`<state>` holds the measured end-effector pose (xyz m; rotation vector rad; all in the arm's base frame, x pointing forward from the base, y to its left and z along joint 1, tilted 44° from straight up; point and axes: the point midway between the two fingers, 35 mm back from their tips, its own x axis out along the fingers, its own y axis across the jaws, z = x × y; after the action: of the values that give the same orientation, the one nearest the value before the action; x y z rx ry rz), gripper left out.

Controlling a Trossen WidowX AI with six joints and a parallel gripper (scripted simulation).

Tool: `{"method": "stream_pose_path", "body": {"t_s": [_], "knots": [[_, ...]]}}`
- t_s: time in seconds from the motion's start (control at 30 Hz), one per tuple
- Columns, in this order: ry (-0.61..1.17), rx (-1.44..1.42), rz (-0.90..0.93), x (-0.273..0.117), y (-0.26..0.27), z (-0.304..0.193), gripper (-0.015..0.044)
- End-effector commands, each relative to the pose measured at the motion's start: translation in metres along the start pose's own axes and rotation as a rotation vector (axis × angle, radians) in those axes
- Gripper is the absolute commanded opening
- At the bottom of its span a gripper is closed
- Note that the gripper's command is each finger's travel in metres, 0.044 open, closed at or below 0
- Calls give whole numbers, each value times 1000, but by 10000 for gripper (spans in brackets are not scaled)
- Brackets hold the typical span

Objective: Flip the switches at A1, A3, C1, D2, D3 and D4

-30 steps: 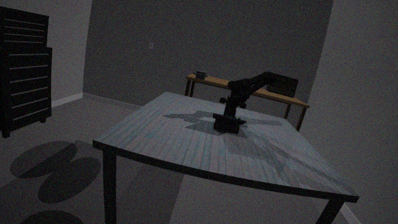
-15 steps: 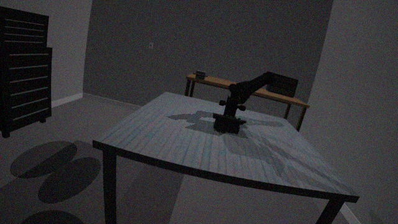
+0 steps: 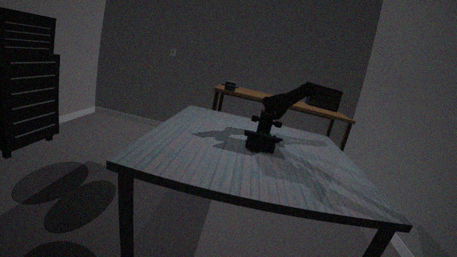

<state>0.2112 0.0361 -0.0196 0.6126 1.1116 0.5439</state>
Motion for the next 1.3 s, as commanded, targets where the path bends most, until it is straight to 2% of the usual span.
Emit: {"method": "stream_pose_path", "body": {"t_s": [0.0, 1.27], "knots": [[1, 5, 2, 0, 0, -1, 0], [1, 6, 3, 4, 0, -1, 0]]}}
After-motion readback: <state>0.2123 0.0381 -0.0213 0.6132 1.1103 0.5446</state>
